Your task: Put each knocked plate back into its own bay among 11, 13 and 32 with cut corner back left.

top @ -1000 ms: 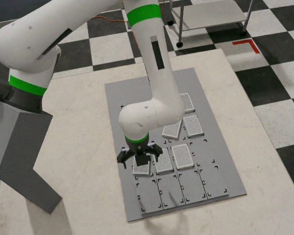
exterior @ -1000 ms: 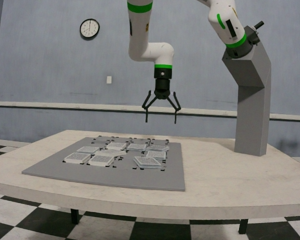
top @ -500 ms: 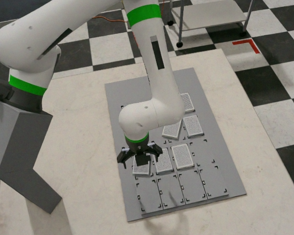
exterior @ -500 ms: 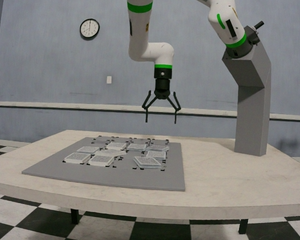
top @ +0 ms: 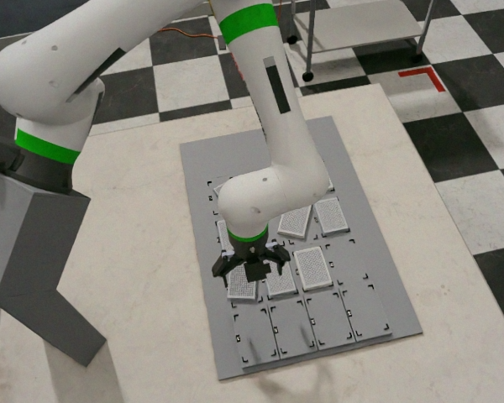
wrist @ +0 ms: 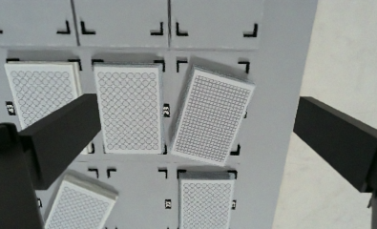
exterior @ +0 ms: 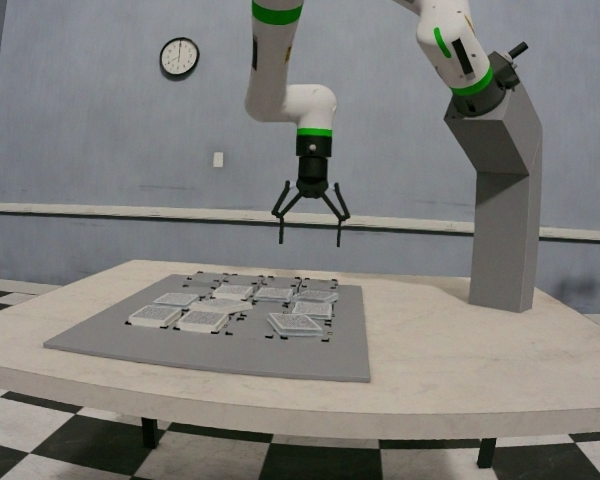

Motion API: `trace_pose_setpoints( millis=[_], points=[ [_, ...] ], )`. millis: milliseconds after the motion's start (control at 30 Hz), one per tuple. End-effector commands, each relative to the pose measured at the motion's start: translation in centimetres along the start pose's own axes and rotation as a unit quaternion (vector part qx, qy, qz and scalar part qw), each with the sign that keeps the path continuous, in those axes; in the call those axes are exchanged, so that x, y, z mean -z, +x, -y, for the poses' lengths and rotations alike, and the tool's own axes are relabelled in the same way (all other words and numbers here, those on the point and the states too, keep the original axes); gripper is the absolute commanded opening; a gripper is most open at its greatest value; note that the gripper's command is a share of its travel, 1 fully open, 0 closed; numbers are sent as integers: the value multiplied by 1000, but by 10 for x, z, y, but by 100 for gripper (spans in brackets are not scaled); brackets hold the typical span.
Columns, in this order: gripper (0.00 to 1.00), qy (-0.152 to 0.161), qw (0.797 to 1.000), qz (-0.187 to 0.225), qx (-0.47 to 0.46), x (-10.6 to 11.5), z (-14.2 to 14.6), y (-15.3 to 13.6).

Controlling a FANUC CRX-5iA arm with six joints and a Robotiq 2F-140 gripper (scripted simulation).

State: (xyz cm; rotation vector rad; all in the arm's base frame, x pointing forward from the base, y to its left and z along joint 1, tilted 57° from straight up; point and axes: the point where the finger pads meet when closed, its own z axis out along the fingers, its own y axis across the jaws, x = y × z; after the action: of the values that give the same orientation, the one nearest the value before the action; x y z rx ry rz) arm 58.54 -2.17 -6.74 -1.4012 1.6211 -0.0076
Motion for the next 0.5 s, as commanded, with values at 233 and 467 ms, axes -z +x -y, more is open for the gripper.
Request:
trace_pose_setpoints(
  millis=[233, 467],
  points=[
    [100, 0, 1000, 0, 0, 0, 37, 1],
    [100, 0, 1000, -1, 0, 0, 65, 1]
  ],
)
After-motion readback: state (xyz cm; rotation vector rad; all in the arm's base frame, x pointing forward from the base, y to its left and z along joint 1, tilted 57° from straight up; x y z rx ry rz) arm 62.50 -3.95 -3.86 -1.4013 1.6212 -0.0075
